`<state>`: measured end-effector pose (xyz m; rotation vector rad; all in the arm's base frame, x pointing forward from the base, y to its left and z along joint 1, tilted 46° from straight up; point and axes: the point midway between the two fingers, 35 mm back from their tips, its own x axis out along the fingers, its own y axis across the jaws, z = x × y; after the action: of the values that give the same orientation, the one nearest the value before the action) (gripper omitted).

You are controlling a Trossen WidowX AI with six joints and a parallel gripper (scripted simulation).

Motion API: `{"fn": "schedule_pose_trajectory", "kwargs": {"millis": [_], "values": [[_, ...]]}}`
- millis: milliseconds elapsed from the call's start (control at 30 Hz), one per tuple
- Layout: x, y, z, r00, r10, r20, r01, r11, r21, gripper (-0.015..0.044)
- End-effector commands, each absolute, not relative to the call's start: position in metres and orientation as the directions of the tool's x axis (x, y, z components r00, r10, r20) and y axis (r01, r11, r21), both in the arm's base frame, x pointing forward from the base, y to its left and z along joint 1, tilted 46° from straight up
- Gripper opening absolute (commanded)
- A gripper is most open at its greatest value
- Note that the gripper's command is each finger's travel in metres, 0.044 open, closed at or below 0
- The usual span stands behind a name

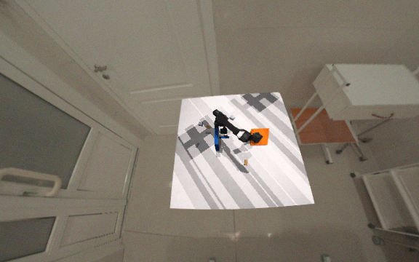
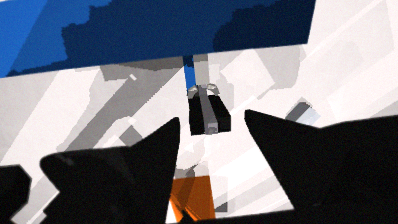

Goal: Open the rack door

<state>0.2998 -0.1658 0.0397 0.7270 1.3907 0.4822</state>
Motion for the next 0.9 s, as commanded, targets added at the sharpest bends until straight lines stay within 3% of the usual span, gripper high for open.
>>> {"fn": "schedule_pose_trajectory", "kwargs": {"millis": [0, 633, 867], "values": [[0.301, -0.159, 0.035, 0.137, 0.698, -0.702, 0.112, 0.694, 0.712, 0.0282], [0.303, -0.138, 0.016, 0.138, 0.7, -0.701, 0.111, 0.692, 0.713, 0.0282], [0.303, -0.138, 0.016, 0.138, 0.7, -0.701, 0.111, 0.692, 0.713, 0.0098]]}}
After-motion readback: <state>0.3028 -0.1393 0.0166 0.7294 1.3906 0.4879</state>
